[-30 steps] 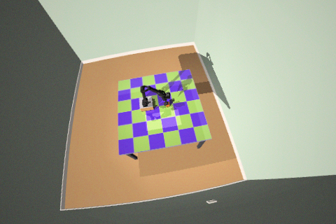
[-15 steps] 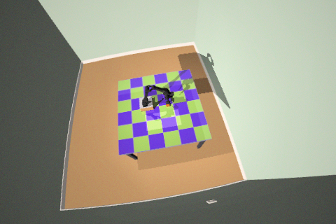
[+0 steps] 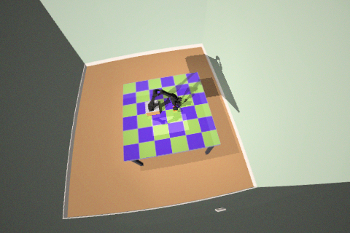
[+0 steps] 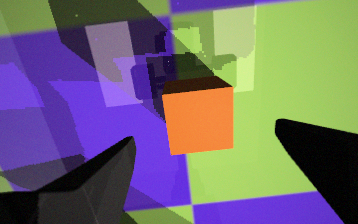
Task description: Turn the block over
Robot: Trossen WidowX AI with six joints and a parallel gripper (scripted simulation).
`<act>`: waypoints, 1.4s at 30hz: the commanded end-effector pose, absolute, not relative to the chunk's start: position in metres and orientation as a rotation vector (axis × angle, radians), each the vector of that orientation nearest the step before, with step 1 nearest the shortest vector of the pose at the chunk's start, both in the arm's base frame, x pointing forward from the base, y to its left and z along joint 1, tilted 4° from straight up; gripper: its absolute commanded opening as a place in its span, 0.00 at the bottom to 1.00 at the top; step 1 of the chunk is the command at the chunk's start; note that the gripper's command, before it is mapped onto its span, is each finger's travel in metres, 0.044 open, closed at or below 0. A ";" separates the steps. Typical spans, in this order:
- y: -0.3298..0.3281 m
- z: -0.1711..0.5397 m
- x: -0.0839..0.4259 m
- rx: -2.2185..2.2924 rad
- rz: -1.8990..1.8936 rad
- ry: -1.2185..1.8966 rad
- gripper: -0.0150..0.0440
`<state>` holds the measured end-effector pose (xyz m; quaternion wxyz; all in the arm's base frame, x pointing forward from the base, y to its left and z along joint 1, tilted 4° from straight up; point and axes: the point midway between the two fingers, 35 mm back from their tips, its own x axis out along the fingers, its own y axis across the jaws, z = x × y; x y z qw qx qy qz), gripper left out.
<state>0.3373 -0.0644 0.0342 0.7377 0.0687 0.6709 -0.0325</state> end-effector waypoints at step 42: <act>-0.063 -0.009 0.340 0.152 -0.075 1.482 0.54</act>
